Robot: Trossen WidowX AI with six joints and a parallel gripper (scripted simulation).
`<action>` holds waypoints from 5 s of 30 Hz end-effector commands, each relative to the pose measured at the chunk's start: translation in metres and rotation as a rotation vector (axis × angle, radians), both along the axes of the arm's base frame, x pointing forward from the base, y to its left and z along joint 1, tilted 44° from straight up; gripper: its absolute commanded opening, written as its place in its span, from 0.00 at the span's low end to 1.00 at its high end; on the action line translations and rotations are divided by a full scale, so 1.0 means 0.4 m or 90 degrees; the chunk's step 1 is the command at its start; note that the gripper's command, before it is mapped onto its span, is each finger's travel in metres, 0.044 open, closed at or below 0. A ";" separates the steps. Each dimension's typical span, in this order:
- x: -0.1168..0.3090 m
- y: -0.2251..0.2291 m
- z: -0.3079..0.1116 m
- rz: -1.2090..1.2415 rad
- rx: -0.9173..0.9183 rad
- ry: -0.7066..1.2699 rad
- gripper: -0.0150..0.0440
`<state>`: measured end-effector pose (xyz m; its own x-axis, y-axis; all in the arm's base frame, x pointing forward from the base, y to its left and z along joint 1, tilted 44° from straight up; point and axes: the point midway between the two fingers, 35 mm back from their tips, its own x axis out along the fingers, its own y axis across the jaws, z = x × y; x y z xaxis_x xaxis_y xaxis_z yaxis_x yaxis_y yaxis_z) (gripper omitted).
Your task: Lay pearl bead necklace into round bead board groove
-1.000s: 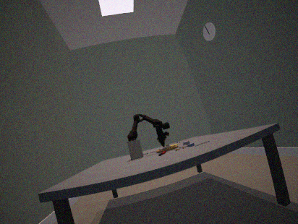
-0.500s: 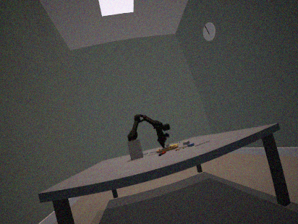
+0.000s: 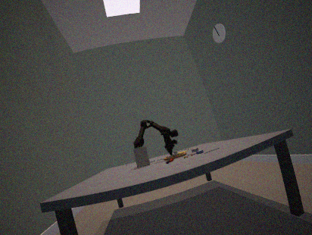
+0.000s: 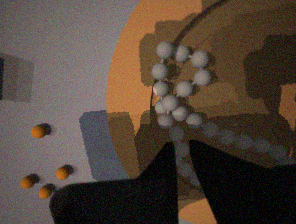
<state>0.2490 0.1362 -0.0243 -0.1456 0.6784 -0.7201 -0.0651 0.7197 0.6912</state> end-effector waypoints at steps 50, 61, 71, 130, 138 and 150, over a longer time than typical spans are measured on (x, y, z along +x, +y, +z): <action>0.000 0.010 0.020 -0.003 -0.001 0.008 0.79; 0.007 0.007 0.028 0.003 0.003 -0.008 1.00; 0.000 0.004 0.025 -0.003 0.001 0.008 1.00; 0.000 0.004 0.025 -0.003 0.001 0.008 1.00; 0.000 0.004 0.025 -0.003 0.001 0.008 1.00; 0.026 -0.048 0.025 0.283 0.057 -0.263 0.60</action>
